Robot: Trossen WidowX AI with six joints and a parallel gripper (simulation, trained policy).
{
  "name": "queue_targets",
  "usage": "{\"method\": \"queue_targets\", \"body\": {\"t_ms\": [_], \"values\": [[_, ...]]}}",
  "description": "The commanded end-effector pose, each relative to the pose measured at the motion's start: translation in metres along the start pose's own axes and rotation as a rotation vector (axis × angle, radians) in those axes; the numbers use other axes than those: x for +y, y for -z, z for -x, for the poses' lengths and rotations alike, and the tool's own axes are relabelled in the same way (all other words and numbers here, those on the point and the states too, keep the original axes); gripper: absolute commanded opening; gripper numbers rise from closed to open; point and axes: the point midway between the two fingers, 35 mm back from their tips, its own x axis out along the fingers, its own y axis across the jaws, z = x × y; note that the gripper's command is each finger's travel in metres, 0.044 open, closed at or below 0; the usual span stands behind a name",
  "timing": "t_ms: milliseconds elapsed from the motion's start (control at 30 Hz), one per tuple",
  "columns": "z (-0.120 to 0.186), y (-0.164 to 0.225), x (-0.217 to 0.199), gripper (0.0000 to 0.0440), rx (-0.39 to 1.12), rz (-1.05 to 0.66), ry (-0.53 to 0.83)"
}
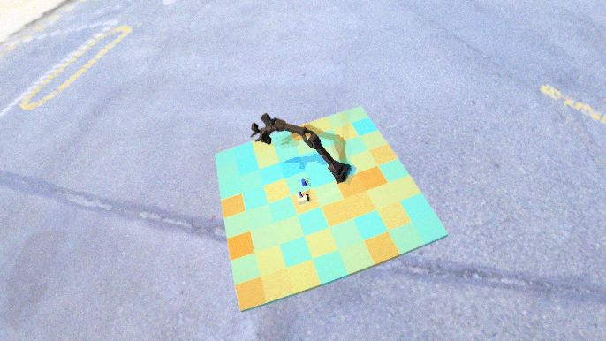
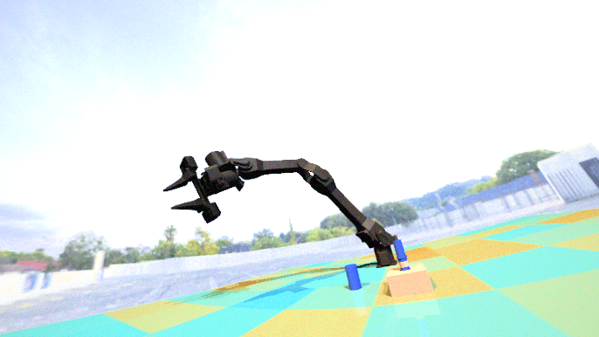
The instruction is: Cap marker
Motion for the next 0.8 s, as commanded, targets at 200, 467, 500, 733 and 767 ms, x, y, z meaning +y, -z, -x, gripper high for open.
{"method": "queue_targets", "body": {"t_ms": [200,467,500,733,767], "values": [[0.005,-0.037,0.020,0.0236,-0.007,-0.020,-0.137],[0.011,-0.064,0.036,0.0246,-0.012,-0.027,-0.236],[0.012,-0.068,0.038,0.0248,-0.013,-0.028,-0.248],[0.020,-0.089,0.052,0.0257,-0.017,-0.030,-0.334],[0.022,-0.092,0.054,0.0258,-0.017,-0.030,-0.346]]}}
